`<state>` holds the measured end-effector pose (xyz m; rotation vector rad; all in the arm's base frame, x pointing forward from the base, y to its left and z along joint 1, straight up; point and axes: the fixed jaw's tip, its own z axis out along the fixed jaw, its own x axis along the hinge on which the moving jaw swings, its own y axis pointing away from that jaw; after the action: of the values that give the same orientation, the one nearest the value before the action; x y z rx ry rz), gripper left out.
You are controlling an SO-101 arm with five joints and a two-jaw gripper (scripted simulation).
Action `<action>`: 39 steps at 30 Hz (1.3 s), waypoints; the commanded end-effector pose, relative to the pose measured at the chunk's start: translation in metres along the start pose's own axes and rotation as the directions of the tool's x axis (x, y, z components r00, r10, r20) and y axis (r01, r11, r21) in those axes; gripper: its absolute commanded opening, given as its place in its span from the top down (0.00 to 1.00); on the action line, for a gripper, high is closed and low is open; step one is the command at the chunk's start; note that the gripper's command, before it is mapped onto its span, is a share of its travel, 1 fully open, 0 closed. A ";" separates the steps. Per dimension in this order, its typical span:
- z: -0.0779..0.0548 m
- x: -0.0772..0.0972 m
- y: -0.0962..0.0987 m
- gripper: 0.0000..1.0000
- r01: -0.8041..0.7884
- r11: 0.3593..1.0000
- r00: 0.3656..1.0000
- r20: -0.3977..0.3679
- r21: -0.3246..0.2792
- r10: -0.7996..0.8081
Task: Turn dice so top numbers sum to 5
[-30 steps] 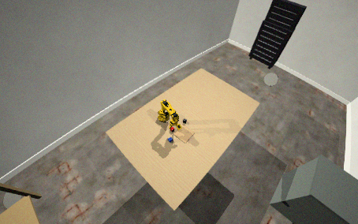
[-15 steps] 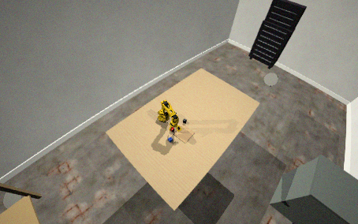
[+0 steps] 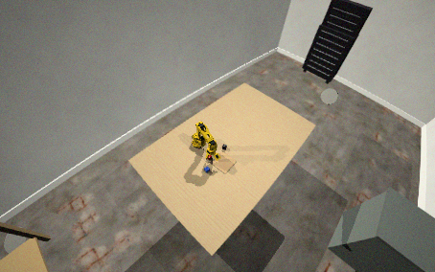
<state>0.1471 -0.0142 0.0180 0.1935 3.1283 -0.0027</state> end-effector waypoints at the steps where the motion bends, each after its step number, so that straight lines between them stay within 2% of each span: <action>1: -0.001 -0.002 -0.001 0.65 -0.002 1.000 1.000 0.016 0.000 0.002; 20: -0.001 -0.002 -0.004 0.69 -0.002 1.000 1.000 0.016 0.000 0.002; 39: -0.001 -0.002 -0.011 0.81 -0.002 1.000 1.000 0.016 0.001 0.002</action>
<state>0.1454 -0.0231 0.0174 0.1942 3.1304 -0.0033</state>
